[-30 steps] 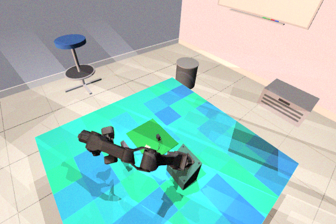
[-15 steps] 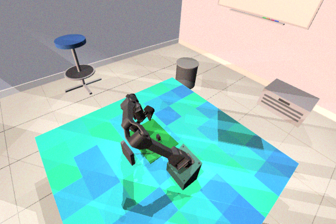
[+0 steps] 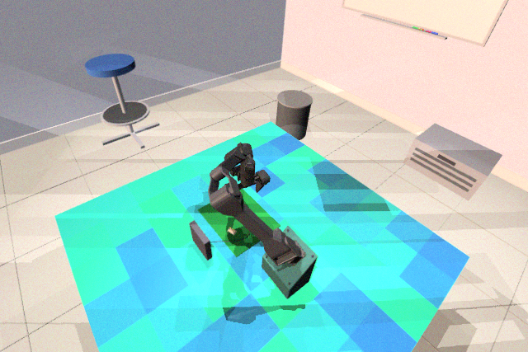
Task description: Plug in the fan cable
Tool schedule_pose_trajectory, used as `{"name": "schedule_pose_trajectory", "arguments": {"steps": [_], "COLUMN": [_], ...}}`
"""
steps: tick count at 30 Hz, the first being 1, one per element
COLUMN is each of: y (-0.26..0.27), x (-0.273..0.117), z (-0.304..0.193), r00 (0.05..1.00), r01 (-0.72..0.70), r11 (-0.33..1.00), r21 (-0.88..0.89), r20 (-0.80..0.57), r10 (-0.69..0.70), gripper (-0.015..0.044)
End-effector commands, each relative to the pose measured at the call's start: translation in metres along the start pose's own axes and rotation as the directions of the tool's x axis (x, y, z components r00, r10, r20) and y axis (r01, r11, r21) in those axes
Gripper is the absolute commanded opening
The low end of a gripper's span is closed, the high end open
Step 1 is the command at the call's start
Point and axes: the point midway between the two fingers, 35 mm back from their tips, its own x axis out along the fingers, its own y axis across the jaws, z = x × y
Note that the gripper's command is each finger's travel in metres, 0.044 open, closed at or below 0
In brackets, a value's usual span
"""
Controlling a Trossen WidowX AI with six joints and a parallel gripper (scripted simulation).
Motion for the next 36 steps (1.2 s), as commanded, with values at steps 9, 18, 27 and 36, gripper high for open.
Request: {"name": "schedule_pose_trajectory", "arguments": {"steps": [9,18,27,36], "y": [0.004,0.004,0.004,0.005], "x": [0.072,0.086,0.101,0.115], "z": [-0.014,-0.013,-0.014,-0.015], "r00": [0.999,0.999,0.999,0.999], "r01": [-0.021,-0.021,-0.021,-0.023], "r11": [1.000,1.000,1.000,1.000], "r21": [0.018,0.018,0.018,0.018], "r20": [-0.035,-0.034,-0.035,-0.035], "r10": [0.022,0.021,0.022,0.023], "gripper": [0.0440,0.0440,0.0440,0.0440]}}
